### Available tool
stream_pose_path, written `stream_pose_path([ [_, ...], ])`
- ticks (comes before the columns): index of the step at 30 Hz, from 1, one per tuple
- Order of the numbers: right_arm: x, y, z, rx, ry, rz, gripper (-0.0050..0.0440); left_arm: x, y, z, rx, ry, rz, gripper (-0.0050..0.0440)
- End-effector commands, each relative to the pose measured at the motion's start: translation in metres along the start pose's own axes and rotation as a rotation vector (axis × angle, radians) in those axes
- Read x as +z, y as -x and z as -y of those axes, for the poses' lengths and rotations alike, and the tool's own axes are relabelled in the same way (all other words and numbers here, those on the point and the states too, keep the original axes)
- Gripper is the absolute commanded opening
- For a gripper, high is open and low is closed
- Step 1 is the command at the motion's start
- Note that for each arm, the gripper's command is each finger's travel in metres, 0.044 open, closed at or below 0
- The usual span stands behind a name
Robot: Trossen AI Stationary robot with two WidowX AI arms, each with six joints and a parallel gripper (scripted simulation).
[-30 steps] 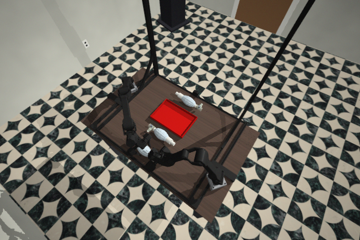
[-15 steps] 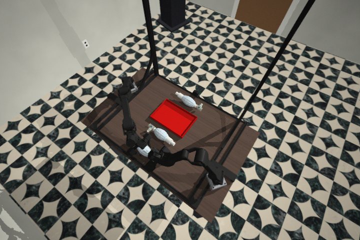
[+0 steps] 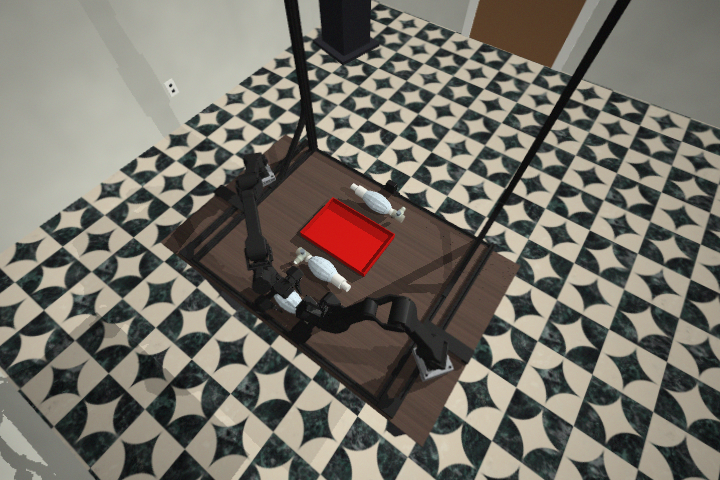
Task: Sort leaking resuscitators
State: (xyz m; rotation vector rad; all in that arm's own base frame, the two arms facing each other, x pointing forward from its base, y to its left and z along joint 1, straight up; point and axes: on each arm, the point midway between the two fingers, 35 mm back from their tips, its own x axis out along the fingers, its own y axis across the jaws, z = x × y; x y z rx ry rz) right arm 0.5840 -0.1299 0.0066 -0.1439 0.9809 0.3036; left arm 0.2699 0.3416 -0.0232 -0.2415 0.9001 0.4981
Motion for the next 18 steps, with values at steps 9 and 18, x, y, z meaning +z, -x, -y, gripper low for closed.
stream_pose_path([
  [9, 0.0000, 0.0000, 0.0000, 0.000, 0.000, 0.000, 0.0000, 0.0000, 0.0000, 0.0000, 0.000, 0.000, 0.000, 0.0000],
  [18, 0.0000, 0.0000, 0.0000, 0.000, 0.000, 0.000, 0.0000, 0.0000, 0.0000, 0.0000, 0.000, 0.000, 0.000, 0.0000],
])
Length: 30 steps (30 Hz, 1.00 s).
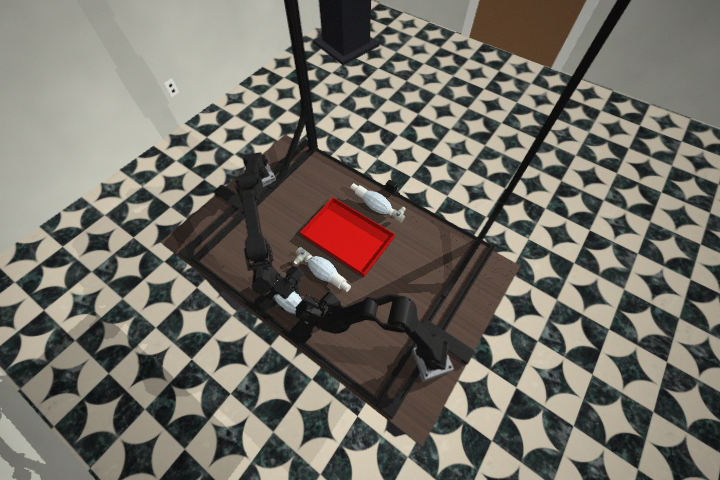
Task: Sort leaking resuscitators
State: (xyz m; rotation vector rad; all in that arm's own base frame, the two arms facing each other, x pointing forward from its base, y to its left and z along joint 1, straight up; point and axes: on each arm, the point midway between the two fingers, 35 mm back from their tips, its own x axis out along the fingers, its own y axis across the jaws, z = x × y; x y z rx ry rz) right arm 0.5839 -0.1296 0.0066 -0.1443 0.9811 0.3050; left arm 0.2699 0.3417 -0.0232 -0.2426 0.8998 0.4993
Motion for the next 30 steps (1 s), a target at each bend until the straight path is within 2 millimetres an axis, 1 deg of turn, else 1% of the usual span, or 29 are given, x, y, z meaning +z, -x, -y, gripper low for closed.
stream_pose_path([
  [1, 0.0000, 0.0000, 0.0000, 0.000, 0.000, 0.000, 0.0000, 0.0000, 0.0000, 0.0000, 0.000, 0.000, 0.000, 0.0000],
  [17, 0.0000, 0.0000, 0.0000, 0.000, 0.000, 0.000, 0.0000, 0.0000, 0.0000, 0.0000, 0.000, 0.000, 0.000, 0.0000],
  [18, 0.0000, 0.0000, 0.0000, 0.000, 0.000, 0.000, 0.0440, 0.0000, 0.0000, 0.0000, 0.000, 0.000, 0.000, 0.0000],
  [30, 0.0000, 0.0000, 0.0000, 0.000, 0.000, 0.000, 0.0440, 0.0000, 0.0000, 0.0000, 0.000, 0.000, 0.000, 0.0000],
])
